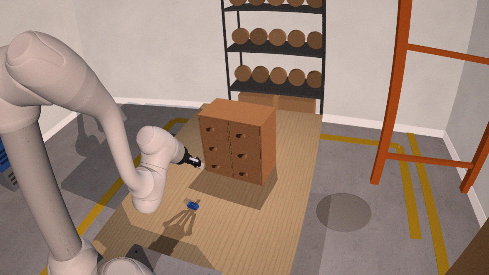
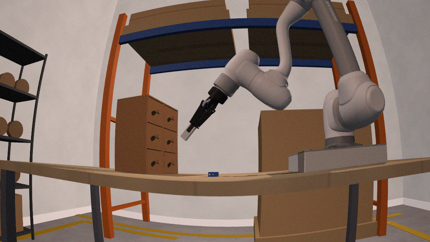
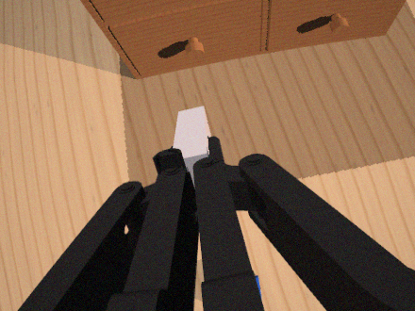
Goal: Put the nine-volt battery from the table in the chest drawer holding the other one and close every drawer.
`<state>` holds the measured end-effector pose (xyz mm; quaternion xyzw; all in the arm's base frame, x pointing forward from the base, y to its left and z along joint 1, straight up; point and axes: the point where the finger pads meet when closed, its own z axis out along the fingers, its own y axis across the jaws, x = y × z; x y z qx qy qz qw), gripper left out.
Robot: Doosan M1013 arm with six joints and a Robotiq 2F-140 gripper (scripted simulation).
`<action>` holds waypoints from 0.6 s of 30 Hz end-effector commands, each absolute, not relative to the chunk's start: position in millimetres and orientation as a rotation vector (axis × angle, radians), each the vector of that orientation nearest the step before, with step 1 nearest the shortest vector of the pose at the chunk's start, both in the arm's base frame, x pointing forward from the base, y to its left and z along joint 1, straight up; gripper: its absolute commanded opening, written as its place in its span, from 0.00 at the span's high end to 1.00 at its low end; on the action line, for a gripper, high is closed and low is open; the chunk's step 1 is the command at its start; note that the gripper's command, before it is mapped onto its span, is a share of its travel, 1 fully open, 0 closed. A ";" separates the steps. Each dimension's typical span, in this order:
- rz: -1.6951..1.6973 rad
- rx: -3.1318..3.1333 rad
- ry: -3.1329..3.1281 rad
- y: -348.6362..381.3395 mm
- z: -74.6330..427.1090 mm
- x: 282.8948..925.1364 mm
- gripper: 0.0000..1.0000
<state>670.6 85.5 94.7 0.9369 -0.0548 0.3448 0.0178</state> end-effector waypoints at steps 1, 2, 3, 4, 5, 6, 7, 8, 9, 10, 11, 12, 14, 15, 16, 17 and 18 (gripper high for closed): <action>1.449 2.707 -0.187 84.7 88.3 678.6 1.00; 1.452 2.703 -0.187 84.6 87.2 679.7 1.00; 1.456 2.698 -0.187 84.5 86.2 680.7 1.00; 1.460 2.691 -0.188 84.3 85.4 681.6 1.00; 1.465 2.684 -0.189 84.1 84.6 682.4 1.00; 1.473 2.675 -0.190 84.0 84.1 682.9 1.00; 1.483 2.665 -0.191 84.0 83.6 683.4 1.00; 1.483 2.665 -0.191 84.0 83.6 683.4 1.00; 1.483 2.665 -0.191 84.0 83.6 683.4 1.00; 1.514 2.638 -0.194 84.0 83.3 683.7 1.00; 1.531 2.624 -0.196 84.0 83.0 684.0 1.00; 1.550 2.610 -0.197 84.0 82.8 684.1 1.00; 1.596 2.578 -0.198 84.0 82.7 684.3 1.00; 1.624 2.561 -0.198 84.0 82.6 684.3 1.00; 1.656 2.544 -0.197 84.0 82.6 684.3 1.00; 1.691 2.527 -0.194 84.0 82.6 684.3 0.80; 1.729 2.509 -0.191 84.0 82.6 684.3 0.80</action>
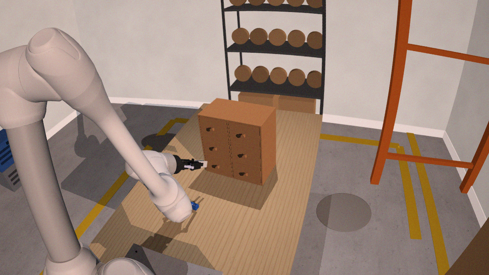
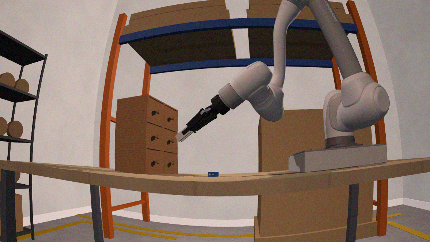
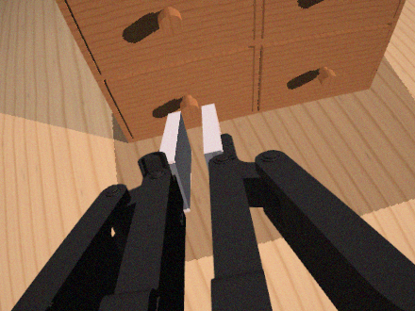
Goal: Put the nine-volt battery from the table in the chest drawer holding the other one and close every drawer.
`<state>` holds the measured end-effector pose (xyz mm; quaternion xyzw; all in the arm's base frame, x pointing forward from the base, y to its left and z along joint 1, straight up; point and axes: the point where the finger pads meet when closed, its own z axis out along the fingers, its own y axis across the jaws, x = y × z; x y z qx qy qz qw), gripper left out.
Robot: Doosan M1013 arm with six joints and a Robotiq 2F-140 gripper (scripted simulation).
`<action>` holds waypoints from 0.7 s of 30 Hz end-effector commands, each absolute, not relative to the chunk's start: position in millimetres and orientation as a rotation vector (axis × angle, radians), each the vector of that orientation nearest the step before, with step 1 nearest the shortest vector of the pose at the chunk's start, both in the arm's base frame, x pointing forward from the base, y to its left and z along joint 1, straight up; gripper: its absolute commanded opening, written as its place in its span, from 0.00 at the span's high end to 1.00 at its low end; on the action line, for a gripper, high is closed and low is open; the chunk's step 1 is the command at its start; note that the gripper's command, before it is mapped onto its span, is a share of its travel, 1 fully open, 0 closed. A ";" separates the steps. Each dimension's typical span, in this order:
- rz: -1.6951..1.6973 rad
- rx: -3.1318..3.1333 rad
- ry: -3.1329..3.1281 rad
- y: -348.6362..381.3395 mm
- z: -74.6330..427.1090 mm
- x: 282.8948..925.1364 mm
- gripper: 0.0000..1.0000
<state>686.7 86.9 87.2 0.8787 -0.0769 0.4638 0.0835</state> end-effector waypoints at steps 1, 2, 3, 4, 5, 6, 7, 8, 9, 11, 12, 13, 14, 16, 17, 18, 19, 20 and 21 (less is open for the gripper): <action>1.742 2.504 -0.190 84.0 82.6 684.3 0.80; 1.742 2.504 -0.190 84.0 82.6 684.3 0.80; 1.742 2.504 -0.190 84.0 82.6 684.3 0.80; 1.742 2.504 -0.190 84.0 82.6 684.3 0.80; 1.742 2.504 -0.190 84.0 82.6 684.3 0.80; 1.742 2.504 -0.190 84.0 82.6 684.3 0.80; 1.742 2.504 -0.190 84.0 82.6 684.3 0.80; 1.742 2.504 -0.190 84.0 82.6 684.3 0.80; 1.742 2.504 -0.190 84.0 82.6 684.3 0.80; 1.742 2.504 -0.190 84.0 82.6 684.3 0.80; 1.742 2.504 -0.190 84.0 82.6 684.3 0.80; 1.742 2.504 -0.190 84.0 82.6 684.3 0.80; 1.742 2.504 -0.190 84.0 82.6 684.3 0.80; 1.742 2.504 -0.190 84.0 82.6 684.3 0.80; 1.742 2.504 -0.190 84.0 82.6 684.3 0.80; 1.742 2.504 -0.190 84.0 82.6 684.3 0.80; 1.742 2.504 -0.190 84.0 82.6 684.3 0.80; 1.742 2.504 -0.190 84.0 82.5 684.4 0.80; 1.742 2.504 -0.190 84.0 82.2 684.6 0.80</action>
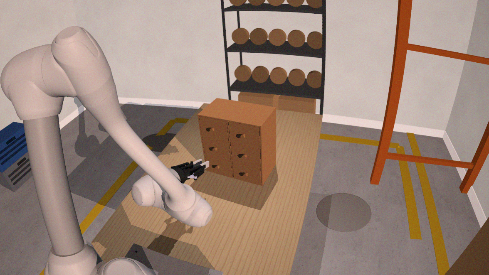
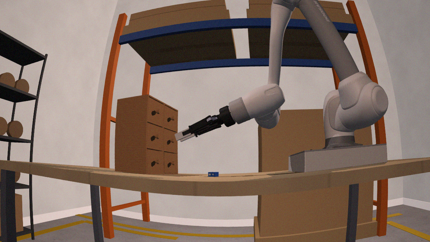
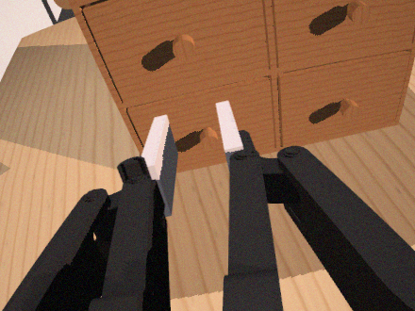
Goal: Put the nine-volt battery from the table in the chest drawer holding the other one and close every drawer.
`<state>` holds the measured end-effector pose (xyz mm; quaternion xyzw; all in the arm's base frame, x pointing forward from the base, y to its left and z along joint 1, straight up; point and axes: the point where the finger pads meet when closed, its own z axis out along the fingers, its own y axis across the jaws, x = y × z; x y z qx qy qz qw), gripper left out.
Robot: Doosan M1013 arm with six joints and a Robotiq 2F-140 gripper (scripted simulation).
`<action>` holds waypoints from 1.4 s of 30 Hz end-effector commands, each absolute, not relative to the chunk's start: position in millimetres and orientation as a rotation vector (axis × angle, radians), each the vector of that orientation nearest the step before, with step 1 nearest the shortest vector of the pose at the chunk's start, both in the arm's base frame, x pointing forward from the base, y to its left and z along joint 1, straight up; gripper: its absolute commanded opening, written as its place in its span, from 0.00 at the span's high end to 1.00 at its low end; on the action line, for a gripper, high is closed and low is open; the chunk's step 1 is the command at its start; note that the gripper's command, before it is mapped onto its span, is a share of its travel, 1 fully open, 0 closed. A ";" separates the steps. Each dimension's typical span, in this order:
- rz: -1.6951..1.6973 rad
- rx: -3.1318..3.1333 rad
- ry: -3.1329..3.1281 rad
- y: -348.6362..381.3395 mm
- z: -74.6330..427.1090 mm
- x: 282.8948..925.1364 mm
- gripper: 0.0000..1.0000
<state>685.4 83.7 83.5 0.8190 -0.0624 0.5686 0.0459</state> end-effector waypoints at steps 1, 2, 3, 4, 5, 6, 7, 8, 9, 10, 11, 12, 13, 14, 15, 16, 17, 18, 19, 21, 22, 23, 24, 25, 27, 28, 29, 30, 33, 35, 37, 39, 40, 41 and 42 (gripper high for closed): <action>1.742 2.504 -0.190 83.9 81.6 685.0 0.80; 1.742 2.504 -0.190 83.8 80.7 685.6 0.80; 1.742 2.504 -0.190 83.8 80.7 685.6 0.80; 1.742 2.504 -0.190 83.8 80.7 685.6 0.80; 1.742 2.504 -0.190 83.7 79.4 686.4 0.80; 1.742 2.504 -0.190 83.5 77.7 687.5 0.80; 1.742 2.504 -0.190 83.3 75.6 688.8 0.80; 1.742 2.504 -0.190 83.1 73.1 690.5 0.80; 1.742 2.504 -0.190 82.8 70.1 692.3 0.80; 1.742 2.504 -0.190 82.5 66.8 694.5 0.80; 1.742 2.504 -0.190 82.1 63.1 696.9 0.80; 1.742 2.504 -0.190 81.7 59.0 699.5 0.80; 1.742 2.504 -0.190 81.3 54.6 702.3 0.80; 1.742 2.504 -0.190 80.8 50.0 705.2 0.80; 1.742 2.504 -0.190 80.4 45.2 708.4 0.80; 1.742 2.504 -0.190 79.9 40.1 711.6 0.80; 1.742 2.504 -0.190 79.4 35.0 714.9 0.80; 1.742 2.504 -0.190 78.9 29.9 718.2 0.80; 1.742 2.504 -0.190 78.4 24.7 721.5 0.80; 1.742 2.504 -0.190 78.4 24.7 721.5 0.80; 1.742 2.504 -0.190 77.9 19.7 724.7 0.80; 1.742 2.504 -0.190 77.4 14.8 727.9 0.80; 1.742 2.504 -0.190 76.9 10.1 730.9 0.80; 1.742 2.504 -0.190 76.5 5.6 733.7 0.80; 1.742 2.504 -0.190 75.8 -2.2 738.7 0.80; 1.742 2.504 -0.190 75.4 -5.5 740.9 0.80; 1.742 2.504 -0.190 75.1 -8.4 742.7 0.80; 1.742 2.504 -0.190 74.9 -10.8 744.3 0.80; 1.742 2.504 -0.190 74.5 -15.3 747.2 0.80; 1.742 2.504 -0.190 74.4 -16.4 747.9 0.80; 1.742 2.504 -0.190 74.4 -16.6 747.9 0.80; 1.742 2.504 -0.190 74.3 -16.6 748.0 0.80; 1.742 2.504 -0.190 74.3 -16.6 748.0 0.80; 1.742 2.504 -0.190 74.3 -16.6 748.0 0.80; 1.742 2.504 -0.190 74.3 -16.6 748.0 0.80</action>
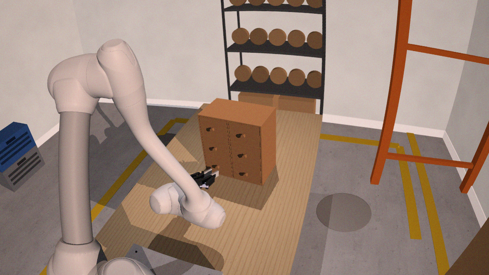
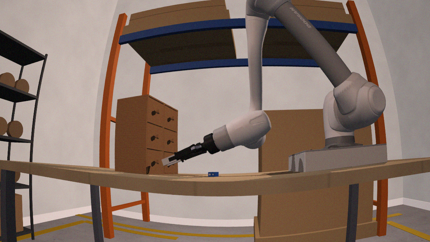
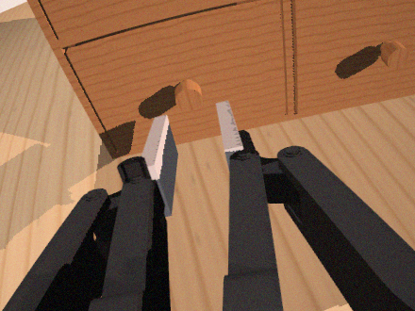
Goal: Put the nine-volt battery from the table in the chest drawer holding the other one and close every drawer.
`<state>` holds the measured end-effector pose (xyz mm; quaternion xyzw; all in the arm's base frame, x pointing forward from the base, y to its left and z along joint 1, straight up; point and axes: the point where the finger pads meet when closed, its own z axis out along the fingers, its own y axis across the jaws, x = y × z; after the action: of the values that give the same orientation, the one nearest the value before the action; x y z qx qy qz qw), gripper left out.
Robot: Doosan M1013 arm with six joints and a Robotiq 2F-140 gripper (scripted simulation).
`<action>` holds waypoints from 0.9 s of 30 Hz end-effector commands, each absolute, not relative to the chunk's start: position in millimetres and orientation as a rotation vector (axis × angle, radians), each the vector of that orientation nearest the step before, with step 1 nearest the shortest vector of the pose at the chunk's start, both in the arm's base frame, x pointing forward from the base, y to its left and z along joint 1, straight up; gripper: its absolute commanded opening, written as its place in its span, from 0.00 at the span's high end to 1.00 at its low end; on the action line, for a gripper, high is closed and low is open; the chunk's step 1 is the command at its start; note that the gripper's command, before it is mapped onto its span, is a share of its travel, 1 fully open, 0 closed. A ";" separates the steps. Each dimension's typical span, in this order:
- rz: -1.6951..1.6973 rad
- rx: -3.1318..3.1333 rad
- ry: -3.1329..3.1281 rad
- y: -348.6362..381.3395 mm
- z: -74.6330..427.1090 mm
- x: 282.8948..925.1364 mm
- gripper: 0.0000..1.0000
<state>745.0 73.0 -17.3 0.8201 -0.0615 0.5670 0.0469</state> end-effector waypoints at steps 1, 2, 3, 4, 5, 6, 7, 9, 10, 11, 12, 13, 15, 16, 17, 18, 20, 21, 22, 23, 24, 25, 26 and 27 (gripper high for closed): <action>1.742 2.504 -0.190 74.3 -16.6 748.0 0.80; 1.742 2.504 -0.190 74.3 -16.6 748.0 0.80; 1.742 2.504 -0.190 74.3 -16.6 748.0 0.80; 1.742 2.504 -0.190 74.3 -16.6 748.0 0.80; 1.742 2.504 -0.190 74.3 -16.6 748.0 0.80; 1.742 2.504 -0.190 74.3 -16.6 748.0 0.80; 1.742 2.504 -0.190 74.3 -16.6 748.0 0.80; 1.742 2.504 -0.190 74.3 -16.6 748.0 0.80; 1.742 2.504 -0.190 74.3 -16.6 748.0 0.80; 1.742 2.504 -0.190 74.3 -16.6 748.0 0.80; 1.742 2.504 -0.190 74.3 -16.6 748.0 0.80; 1.742 2.504 -0.190 74.3 -16.6 748.0 0.80; 1.742 2.504 -0.190 74.3 -16.6 748.0 0.80; 1.742 2.504 -0.190 74.3 -16.6 748.0 0.80; 1.742 2.504 -0.190 74.3 -16.6 748.0 0.80; 1.742 2.504 -0.190 74.4 -16.6 748.0 0.80; 1.742 2.504 -0.190 74.6 -16.4 748.3 0.80; 1.742 2.504 -0.190 74.8 -16.3 748.6 0.80; 1.742 2.504 -0.190 75.0 -16.1 749.0 0.80; 1.742 2.504 -0.190 75.3 -15.8 749.5 0.80; 1.742 2.504 -0.190 75.5 -15.6 749.9 0.80; 1.742 2.504 -0.190 75.7 -15.5 750.2 0.80; 1.742 2.504 -0.190 75.9 -15.4 750.4 0.80; 1.742 2.504 -0.190 75.9 -15.3 750.5 0.80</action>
<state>747.8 73.4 -16.3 0.8190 -0.0618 0.5685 0.0465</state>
